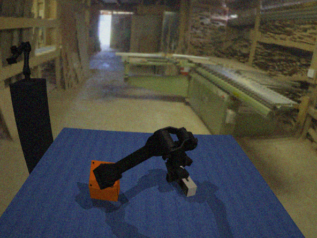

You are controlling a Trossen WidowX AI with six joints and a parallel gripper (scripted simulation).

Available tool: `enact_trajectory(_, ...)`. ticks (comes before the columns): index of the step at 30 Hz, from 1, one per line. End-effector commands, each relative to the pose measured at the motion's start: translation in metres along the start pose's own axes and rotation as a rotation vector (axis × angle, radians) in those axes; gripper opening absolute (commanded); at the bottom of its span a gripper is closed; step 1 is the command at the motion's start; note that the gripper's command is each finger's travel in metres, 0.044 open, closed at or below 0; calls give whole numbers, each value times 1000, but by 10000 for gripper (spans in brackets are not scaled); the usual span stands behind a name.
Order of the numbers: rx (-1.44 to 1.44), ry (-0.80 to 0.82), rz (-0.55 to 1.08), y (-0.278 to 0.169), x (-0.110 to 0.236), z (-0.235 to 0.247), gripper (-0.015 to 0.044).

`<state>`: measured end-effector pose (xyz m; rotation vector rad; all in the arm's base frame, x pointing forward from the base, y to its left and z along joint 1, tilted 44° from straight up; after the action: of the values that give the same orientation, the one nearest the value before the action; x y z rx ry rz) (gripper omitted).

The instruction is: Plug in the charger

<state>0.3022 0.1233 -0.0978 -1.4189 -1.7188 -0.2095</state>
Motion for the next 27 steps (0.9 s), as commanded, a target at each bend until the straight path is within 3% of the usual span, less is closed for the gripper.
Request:
enact_trajectory(1, -24, 3, -29, 9, 1, -2, 0)
enact_trajectory(27, -24, 3, -29, 6, -1, -2, 0)
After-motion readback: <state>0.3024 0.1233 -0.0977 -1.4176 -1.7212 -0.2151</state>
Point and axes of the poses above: the point midway between the two fingers, 35 mm back from their tips, its own x axis back along the fingers, its own z axis across the jaws, y = z × x, the point moved 5 cm from there along x, back along the fingers, and after that the axes turned 8 degrees about x, right-handed, at the moved point
